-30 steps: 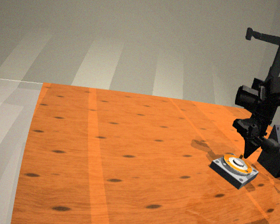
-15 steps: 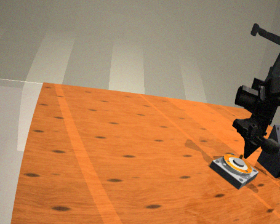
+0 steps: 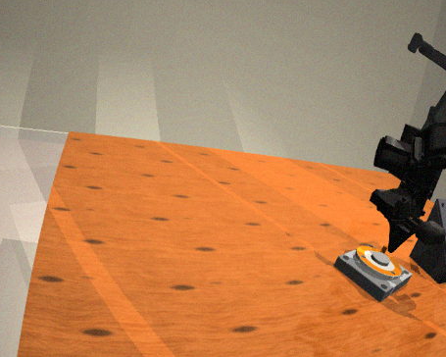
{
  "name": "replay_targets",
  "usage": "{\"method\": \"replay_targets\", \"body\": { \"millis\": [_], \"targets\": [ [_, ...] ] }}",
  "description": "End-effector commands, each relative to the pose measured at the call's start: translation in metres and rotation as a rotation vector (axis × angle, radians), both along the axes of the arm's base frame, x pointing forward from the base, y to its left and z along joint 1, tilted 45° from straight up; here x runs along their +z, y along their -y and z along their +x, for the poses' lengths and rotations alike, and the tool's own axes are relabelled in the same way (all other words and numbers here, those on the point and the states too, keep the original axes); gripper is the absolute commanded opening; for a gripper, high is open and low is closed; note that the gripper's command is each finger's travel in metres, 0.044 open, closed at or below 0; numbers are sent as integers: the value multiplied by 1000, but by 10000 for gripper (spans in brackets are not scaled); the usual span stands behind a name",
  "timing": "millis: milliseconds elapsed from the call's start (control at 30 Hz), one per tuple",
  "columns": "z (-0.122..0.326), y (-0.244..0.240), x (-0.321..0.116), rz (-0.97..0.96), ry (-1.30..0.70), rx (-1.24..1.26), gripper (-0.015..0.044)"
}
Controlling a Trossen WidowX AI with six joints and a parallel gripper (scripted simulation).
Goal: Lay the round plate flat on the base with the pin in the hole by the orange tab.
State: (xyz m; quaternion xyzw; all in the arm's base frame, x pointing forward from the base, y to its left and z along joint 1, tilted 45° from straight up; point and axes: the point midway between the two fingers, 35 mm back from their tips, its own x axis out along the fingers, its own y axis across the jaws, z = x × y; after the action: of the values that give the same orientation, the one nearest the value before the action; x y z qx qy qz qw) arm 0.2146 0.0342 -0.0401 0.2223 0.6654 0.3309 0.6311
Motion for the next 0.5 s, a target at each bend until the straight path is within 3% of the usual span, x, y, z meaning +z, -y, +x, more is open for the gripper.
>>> {"method": "replay_targets", "body": {
  "millis": [0, 467],
  "targets": [
    [8, 5, -3, -22, 32, 6, 0],
    [9, 7, -5, -23, 33, 6, 0]
  ]
}}
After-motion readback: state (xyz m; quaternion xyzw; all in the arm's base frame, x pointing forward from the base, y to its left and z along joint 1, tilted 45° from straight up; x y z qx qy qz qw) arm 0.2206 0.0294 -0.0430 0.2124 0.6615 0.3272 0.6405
